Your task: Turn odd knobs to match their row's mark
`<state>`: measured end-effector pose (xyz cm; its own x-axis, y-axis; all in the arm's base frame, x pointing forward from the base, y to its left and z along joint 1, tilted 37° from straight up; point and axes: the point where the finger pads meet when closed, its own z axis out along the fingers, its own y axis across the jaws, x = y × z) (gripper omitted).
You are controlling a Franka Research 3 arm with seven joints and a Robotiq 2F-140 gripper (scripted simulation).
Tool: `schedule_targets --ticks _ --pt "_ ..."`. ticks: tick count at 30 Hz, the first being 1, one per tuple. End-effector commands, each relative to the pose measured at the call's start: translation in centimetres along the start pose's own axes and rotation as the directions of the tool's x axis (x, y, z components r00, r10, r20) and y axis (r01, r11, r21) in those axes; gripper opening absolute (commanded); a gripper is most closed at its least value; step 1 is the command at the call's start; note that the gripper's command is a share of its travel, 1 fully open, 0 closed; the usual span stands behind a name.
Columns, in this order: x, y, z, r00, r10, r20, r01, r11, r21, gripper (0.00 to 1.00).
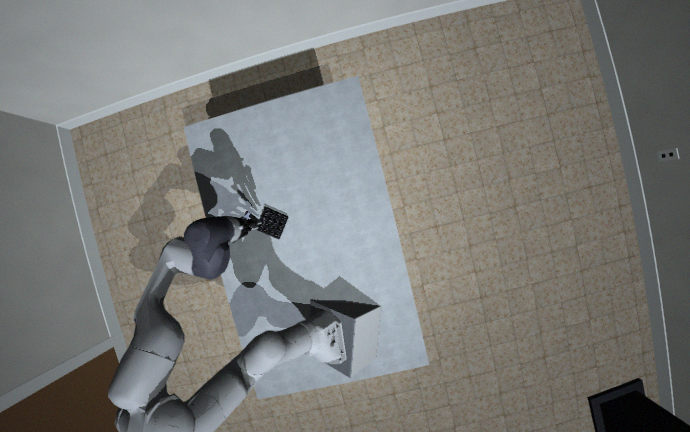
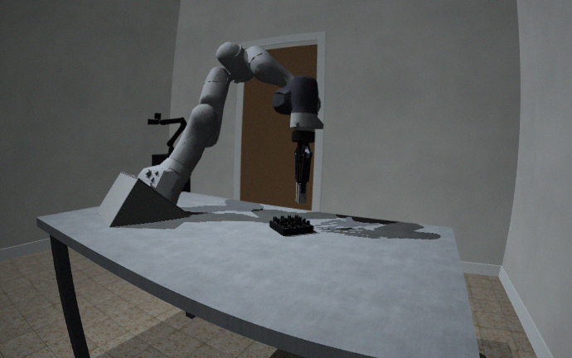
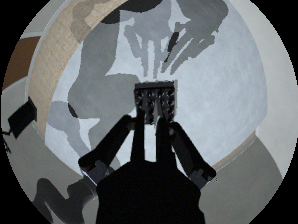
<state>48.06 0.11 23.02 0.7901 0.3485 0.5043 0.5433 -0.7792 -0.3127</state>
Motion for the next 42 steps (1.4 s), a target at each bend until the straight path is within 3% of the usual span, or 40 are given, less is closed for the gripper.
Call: schedule_targets --ticks 1,42 --pt "0.07 -0.25 0.05 1.000 0.025 0.002 -0.025 1.000 0.008 0.12" --pt "0.07 -0.25 0.70 1.000 0.025 0.002 -0.025 1.000 0.009 0.12"
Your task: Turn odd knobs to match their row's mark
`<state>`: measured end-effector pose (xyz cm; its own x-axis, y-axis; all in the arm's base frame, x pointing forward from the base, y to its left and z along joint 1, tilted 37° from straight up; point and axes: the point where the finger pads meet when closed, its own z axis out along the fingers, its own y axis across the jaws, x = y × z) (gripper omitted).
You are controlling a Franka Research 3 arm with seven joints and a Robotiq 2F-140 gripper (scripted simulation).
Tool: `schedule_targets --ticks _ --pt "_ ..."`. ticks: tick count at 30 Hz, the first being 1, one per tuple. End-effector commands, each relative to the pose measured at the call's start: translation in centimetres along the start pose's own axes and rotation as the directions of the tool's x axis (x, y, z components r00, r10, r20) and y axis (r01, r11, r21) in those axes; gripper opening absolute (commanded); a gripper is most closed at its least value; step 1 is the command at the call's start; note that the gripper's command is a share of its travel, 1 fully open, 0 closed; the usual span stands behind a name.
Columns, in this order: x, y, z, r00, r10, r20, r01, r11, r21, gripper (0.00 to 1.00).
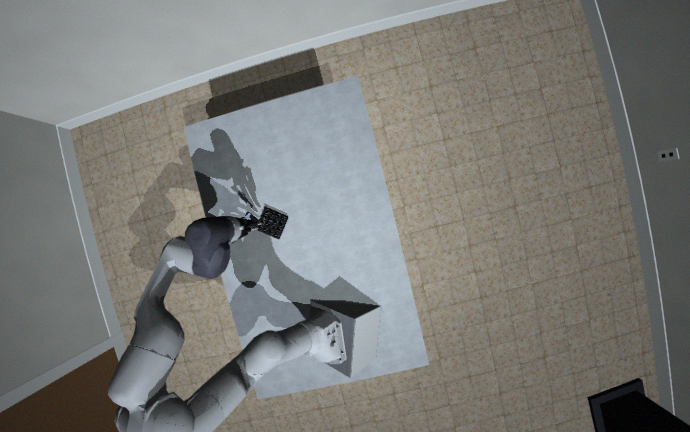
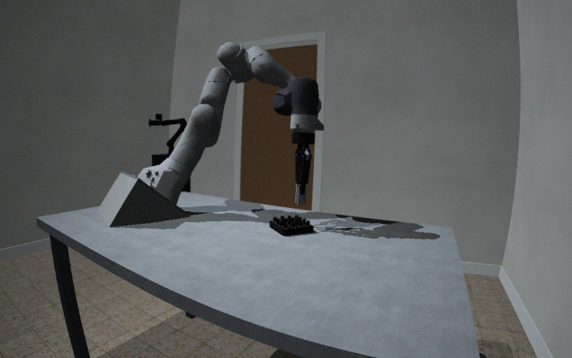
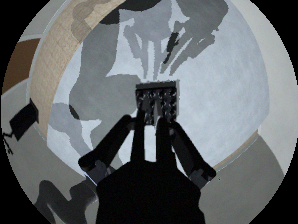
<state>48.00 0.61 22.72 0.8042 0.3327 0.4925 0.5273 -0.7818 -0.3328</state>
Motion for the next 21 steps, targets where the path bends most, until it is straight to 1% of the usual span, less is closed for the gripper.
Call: schedule_targets --ticks 1,5,19,21 --pt "0.1 0.1 0.3 1.000 0.001 -0.003 -0.001 1.000 -0.002 0.12" --pt "0.1 0.1 0.5 1.000 0.001 -0.003 -0.001 1.000 -0.002 0.12" --pt "0.1 0.1 2.4 1.000 0.001 -0.003 -0.001 1.000 -0.002 0.12" --pt "0.1 0.1 2.4 1.000 0.001 -0.003 -0.001 1.000 -0.002 0.12"
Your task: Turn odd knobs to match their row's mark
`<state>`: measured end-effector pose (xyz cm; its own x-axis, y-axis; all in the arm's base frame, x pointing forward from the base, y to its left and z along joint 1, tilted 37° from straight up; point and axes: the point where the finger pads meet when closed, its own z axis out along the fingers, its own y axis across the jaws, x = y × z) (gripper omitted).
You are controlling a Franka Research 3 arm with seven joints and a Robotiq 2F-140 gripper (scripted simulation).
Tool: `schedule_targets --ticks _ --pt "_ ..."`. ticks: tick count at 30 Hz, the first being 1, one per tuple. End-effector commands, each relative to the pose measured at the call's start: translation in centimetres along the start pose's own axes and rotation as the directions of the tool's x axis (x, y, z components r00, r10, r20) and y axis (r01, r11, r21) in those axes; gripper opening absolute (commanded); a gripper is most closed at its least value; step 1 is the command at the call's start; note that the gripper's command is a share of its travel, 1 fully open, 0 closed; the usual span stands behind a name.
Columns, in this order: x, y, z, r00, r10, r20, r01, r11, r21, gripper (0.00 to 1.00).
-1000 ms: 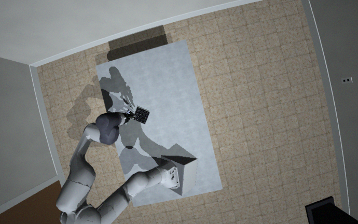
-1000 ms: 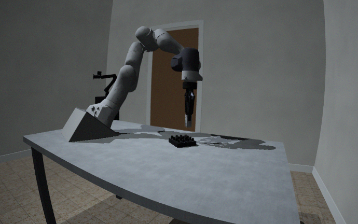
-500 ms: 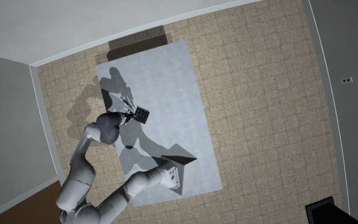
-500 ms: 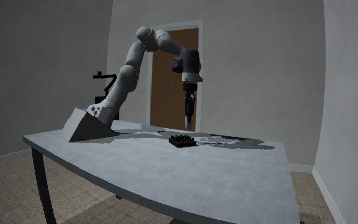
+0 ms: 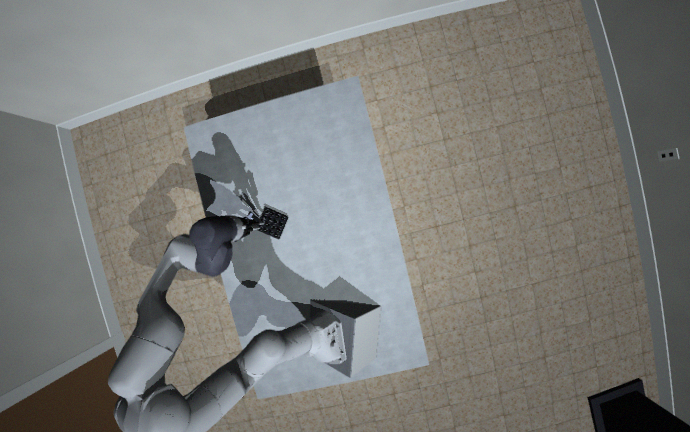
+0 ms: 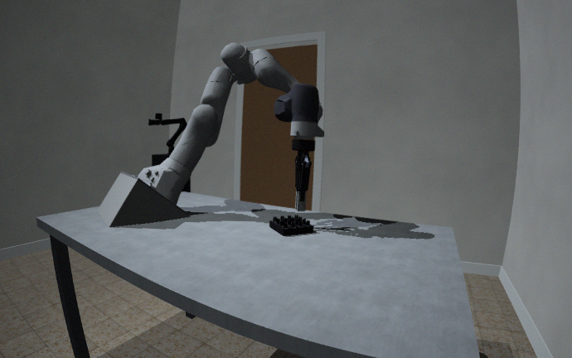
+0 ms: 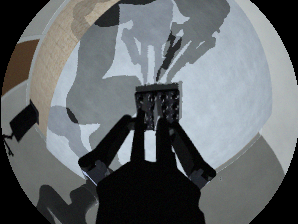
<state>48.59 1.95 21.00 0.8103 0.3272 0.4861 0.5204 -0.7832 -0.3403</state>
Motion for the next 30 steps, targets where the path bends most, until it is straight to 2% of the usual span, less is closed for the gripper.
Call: schedule_targets --ticks 1,14,30 --pt "0.1 0.3 0.3 1.000 -0.008 -0.007 0.008 1.000 -0.005 0.12" --pt "0.1 0.3 1.5 1.000 -0.008 -0.007 0.008 1.000 -0.005 0.12" --pt "0.1 0.3 1.7 1.000 -0.008 -0.007 0.008 1.000 -0.005 0.12"
